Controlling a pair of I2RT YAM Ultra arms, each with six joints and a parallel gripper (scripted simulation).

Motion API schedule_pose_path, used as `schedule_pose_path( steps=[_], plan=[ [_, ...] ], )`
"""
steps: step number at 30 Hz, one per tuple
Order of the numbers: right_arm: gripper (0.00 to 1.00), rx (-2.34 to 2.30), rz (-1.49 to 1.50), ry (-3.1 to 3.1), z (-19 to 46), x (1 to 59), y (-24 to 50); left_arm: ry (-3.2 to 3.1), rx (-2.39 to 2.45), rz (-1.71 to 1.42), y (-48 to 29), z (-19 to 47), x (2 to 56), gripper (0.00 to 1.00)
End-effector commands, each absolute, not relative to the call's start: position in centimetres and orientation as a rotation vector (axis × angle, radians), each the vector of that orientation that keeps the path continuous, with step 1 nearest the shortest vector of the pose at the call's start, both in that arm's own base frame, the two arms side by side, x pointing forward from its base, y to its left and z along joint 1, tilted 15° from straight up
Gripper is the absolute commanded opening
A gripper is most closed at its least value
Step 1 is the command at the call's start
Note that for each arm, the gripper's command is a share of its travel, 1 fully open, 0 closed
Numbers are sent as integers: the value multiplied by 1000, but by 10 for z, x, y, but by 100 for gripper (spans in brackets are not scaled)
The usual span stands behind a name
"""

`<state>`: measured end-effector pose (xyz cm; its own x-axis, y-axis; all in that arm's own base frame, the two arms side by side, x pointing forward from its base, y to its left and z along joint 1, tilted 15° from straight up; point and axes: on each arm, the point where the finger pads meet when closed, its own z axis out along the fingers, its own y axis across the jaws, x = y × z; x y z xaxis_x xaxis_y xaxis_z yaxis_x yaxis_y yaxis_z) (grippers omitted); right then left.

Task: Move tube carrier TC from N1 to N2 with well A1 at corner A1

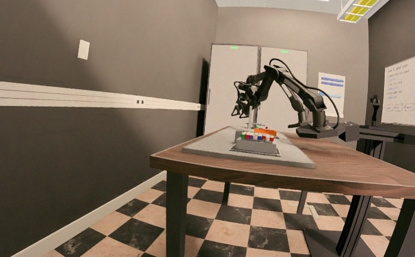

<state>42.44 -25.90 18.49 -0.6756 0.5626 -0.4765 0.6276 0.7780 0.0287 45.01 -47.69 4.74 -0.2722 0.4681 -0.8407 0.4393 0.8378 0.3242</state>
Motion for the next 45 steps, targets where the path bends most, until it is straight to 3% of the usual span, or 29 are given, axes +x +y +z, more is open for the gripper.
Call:
schedule_pose_path(
  steps=[1,23,32,34,45],
  plan=[
    [100,889,-192,2488,191,425,-259,1887,668,18,-480,58,450,100],
    [100,855,-187,2442,196,429,-260,1855,727,-36,-493,73,430,100],
    [100,822,-169,2405,180,395,-239,1755,920,-191,-505,132,328,100],
    [100,822,-169,2405,180,395,-239,1755,920,-191,-505,132,328,100],
    [100,776,-117,2408,130,305,-181,1556,1261,-434,-445,167,148,100]
  ],
)
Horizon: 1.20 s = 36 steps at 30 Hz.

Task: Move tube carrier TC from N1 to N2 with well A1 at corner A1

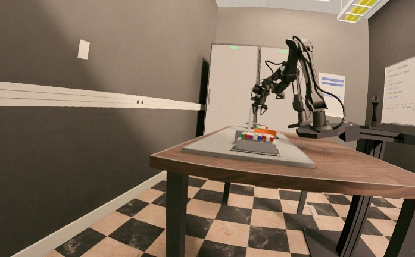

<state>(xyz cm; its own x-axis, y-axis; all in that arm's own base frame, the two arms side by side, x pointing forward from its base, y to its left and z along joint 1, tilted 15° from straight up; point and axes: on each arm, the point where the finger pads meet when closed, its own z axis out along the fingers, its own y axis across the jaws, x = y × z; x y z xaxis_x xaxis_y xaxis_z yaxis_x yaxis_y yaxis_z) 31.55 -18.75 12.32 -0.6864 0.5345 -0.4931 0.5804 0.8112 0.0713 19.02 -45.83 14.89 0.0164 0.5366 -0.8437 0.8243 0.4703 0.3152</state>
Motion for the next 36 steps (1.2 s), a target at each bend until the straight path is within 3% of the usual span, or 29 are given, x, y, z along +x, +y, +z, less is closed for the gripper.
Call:
schedule_pose_path(
  steps=[1,4,16,29,36],
  plan=[
    [100,773,-113,2409,125,296,-176,1536,1276,-455,-438,170,137,100],
    [100,765,-98,2413,109,270,-159,1477,1322,-515,-415,176,107,100],
    [100,762,-77,2423,83,226,-132,1417,1373,-570,-382,173,76,100],
    [100,733,-98,2426,85,224,-132,1429,1366,-569,-384,173,79,100],
    [100,285,-96,2619,83,243,-101,1429,1366,-569,-384,173,79,100]
  ],
)
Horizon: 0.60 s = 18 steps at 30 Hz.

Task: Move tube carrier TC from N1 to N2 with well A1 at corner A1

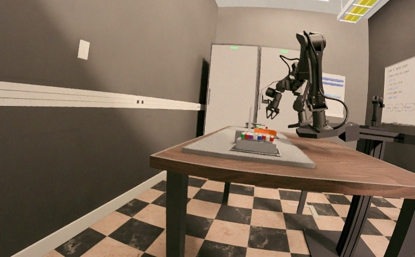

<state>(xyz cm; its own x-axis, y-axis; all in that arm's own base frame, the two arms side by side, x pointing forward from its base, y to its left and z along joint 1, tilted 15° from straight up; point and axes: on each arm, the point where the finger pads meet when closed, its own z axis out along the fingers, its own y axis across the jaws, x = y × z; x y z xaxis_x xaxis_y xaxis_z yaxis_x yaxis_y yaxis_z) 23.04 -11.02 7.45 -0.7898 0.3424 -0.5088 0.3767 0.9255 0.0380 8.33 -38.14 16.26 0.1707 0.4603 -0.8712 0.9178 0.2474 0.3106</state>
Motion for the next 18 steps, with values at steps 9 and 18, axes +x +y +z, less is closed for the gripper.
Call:
schedule_pose_path(
  steps=[9,18],
  plan=[
    [100,-240,-79,2701,84,267,-60,1429,1366,-569,-384,173,79,100],
    [100,-874,-53,2660,82,287,-6,1429,1366,-569,-384,173,79,100]
  ],
)
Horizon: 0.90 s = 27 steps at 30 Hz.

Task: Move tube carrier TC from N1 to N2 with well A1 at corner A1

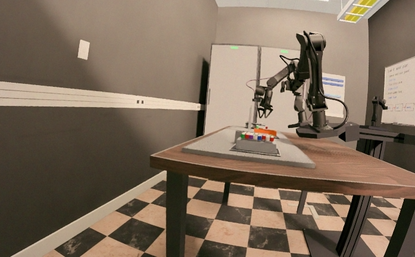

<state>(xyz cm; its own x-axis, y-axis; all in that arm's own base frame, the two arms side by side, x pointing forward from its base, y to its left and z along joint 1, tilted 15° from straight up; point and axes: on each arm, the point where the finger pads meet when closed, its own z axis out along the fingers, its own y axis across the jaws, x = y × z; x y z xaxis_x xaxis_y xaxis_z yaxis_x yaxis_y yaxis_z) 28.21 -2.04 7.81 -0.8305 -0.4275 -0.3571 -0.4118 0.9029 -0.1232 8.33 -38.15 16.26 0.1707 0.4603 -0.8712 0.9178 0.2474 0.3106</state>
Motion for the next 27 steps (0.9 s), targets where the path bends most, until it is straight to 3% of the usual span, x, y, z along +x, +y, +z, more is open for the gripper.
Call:
schedule_pose_path(
  steps=[1,27],
  plan=[
    [100,-943,-49,2646,82,288,0,1429,1366,-569,-384,173,79,100],
    [100,-2415,57,1823,63,281,156,1429,1366,-569,-384,173,79,100]
  ],
)
